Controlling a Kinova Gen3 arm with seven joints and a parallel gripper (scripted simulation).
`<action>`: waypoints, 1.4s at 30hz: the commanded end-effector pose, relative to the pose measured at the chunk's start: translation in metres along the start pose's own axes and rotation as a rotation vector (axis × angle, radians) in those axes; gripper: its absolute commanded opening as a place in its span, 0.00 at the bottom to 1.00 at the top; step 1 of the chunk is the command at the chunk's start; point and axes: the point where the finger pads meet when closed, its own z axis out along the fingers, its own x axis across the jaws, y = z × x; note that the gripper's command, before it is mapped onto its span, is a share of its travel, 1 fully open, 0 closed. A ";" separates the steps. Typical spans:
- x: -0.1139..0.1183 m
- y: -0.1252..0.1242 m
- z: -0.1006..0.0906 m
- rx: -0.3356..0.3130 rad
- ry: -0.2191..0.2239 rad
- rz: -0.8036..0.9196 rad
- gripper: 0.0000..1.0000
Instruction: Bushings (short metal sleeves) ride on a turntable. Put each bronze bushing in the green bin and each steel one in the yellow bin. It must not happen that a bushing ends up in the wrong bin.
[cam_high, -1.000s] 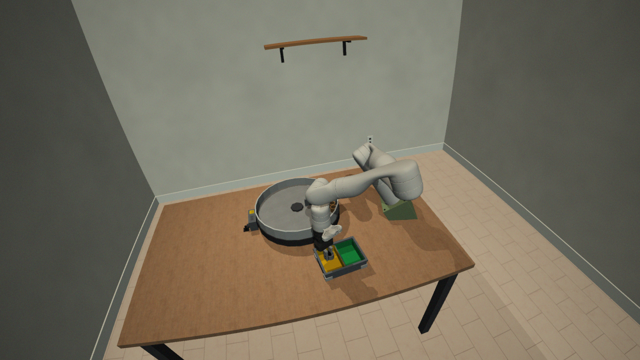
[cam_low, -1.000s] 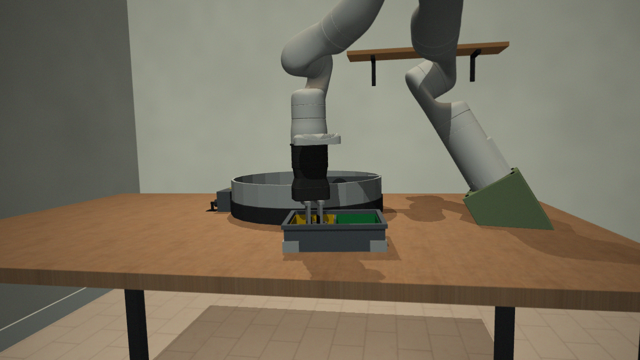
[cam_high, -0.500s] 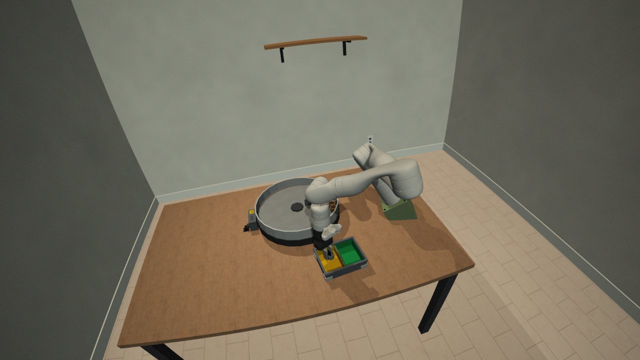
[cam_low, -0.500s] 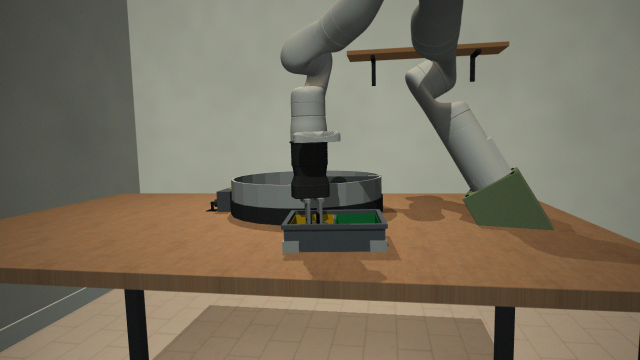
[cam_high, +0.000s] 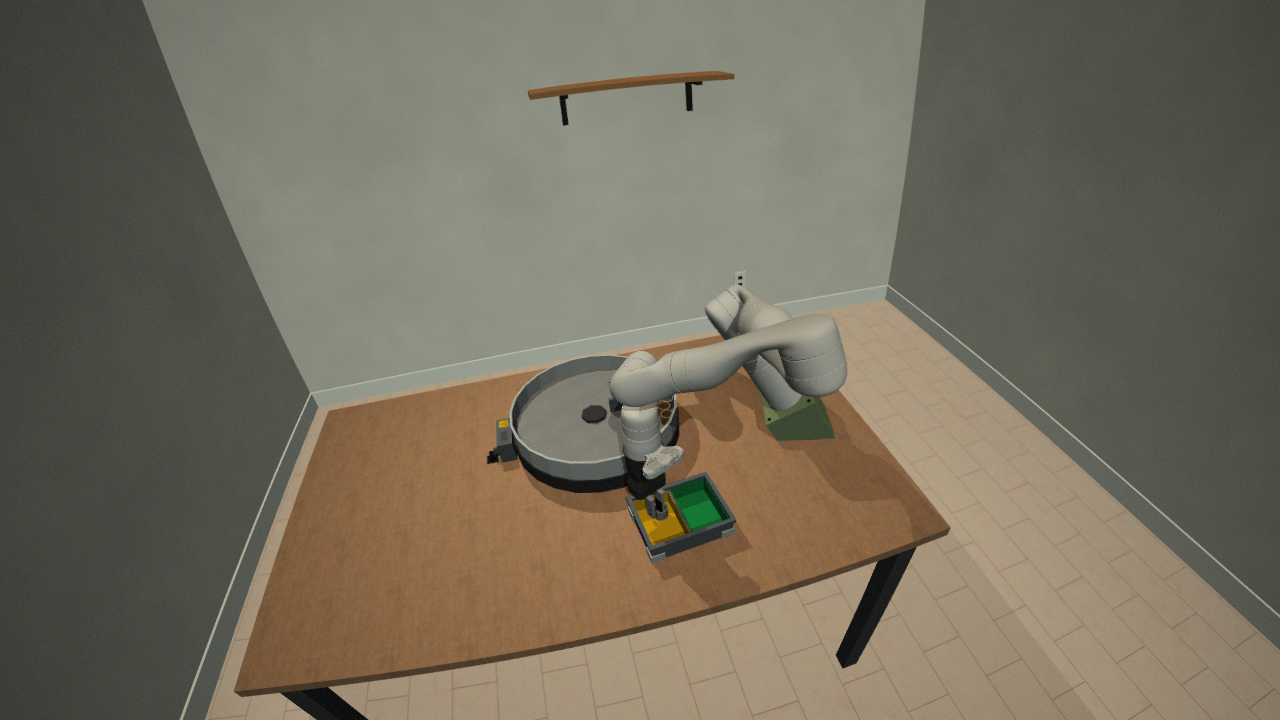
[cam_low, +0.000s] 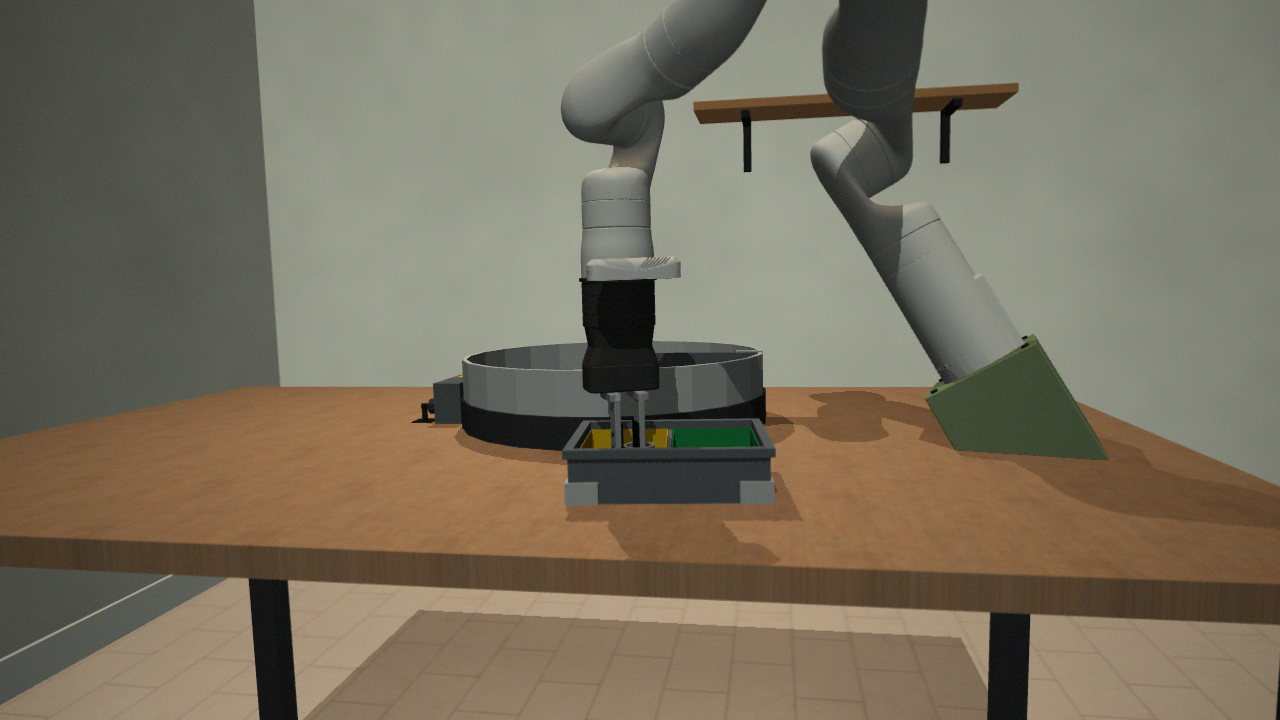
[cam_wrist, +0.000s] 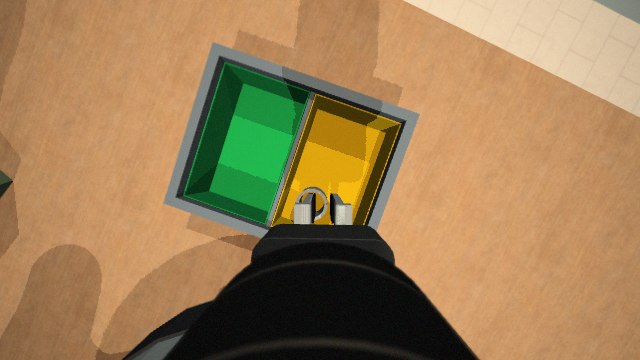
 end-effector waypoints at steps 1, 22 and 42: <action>0.001 -0.001 -0.002 0.002 0.002 -0.001 0.42; 0.001 -0.001 -0.008 0.002 0.002 -0.001 0.42; 0.001 -0.001 -0.014 0.002 0.002 -0.001 0.42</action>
